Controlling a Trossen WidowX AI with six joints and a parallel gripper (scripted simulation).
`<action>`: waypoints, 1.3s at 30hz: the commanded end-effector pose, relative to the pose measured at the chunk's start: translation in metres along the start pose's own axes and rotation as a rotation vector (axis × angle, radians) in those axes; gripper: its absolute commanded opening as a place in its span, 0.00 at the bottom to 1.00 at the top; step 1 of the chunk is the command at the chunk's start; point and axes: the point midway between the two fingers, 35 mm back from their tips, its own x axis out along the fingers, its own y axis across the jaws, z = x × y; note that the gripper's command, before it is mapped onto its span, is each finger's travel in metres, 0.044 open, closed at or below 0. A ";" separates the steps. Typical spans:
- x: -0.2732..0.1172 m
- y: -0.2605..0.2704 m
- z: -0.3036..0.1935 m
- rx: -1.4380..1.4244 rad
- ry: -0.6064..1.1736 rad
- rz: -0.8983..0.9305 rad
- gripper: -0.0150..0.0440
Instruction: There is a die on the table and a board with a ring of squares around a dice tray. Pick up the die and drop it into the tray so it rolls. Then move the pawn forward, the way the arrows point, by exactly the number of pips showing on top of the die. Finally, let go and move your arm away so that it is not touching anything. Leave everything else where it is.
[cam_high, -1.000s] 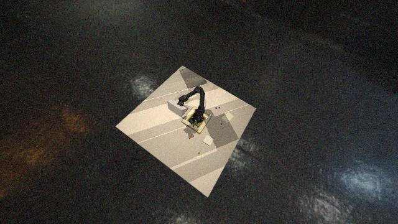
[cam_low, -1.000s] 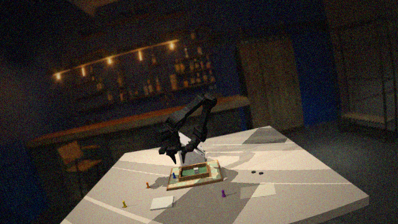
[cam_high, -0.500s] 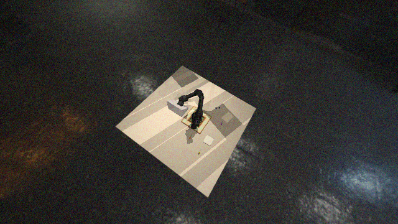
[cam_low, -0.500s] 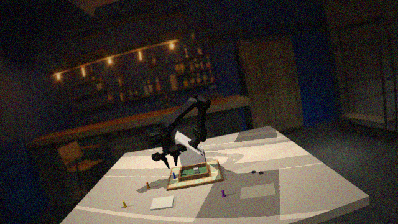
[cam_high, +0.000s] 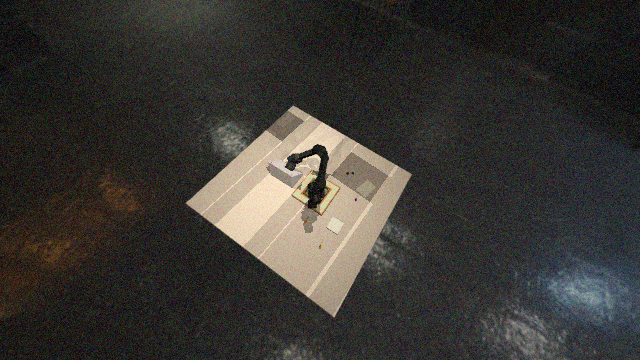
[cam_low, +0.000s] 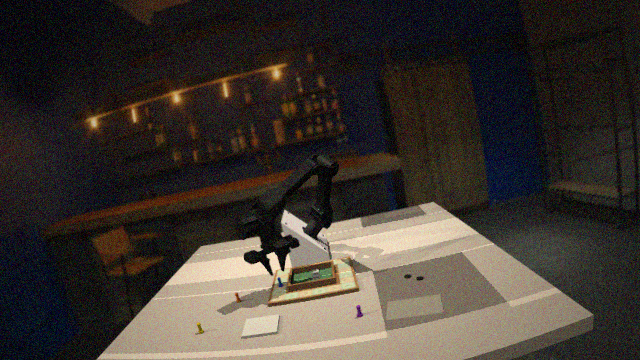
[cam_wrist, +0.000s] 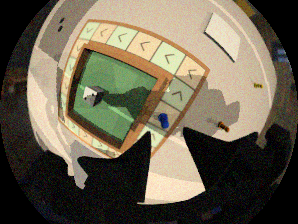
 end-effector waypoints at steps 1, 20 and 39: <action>0.005 0.000 0.000 0.004 -0.008 0.000 0.59; 0.035 0.000 0.001 0.004 -0.009 0.001 0.59; 0.041 0.000 0.001 0.004 -0.009 0.001 0.27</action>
